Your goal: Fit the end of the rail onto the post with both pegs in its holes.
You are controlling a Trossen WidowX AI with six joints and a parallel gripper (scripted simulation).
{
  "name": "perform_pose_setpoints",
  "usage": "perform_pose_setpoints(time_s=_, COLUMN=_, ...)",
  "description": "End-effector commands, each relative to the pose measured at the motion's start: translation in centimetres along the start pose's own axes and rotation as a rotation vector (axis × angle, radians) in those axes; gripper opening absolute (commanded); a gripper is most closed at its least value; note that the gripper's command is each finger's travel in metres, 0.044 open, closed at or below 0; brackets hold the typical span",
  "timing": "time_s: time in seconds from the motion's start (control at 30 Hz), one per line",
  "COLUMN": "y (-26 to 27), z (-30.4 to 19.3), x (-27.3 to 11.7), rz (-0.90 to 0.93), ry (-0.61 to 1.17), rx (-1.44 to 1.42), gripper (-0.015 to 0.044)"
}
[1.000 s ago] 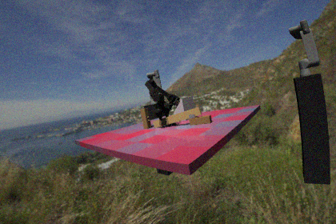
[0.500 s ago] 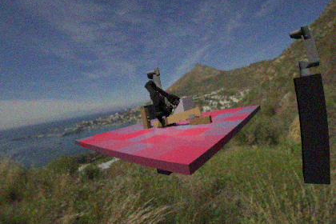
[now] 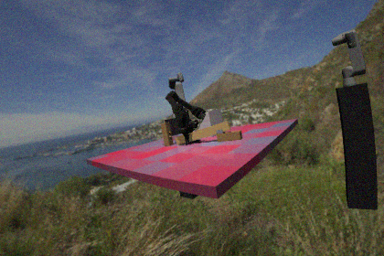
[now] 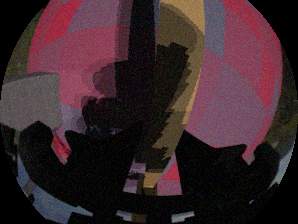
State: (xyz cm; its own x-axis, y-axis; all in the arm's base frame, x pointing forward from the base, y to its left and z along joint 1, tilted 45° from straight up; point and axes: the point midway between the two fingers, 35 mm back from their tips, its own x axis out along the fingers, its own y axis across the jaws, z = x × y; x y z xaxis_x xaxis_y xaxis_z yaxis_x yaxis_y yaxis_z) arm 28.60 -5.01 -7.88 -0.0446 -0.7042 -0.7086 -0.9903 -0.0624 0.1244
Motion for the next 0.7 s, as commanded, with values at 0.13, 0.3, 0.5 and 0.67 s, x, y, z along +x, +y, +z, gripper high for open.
perform_pose_setpoints(time_s=0.13, y=0.02, z=-0.06, x=0.1, rz=0.001, ry=0.003, rx=-0.004, gripper=0.0026)
perform_pose_setpoints(time_s=0.3, y=0.02, z=-0.06, x=0.1, rz=0.001, ry=0.003, rx=-0.004, gripper=0.0)
perform_pose_setpoints(time_s=0.5, y=0.02, z=-0.06, x=0.1, rz=0.001, ry=0.003, rx=-0.004, gripper=0.0)
perform_pose_setpoints(time_s=0.67, y=0.02, z=-0.06, x=0.1, rz=0.001, ry=0.003, rx=-0.004, gripper=0.0)
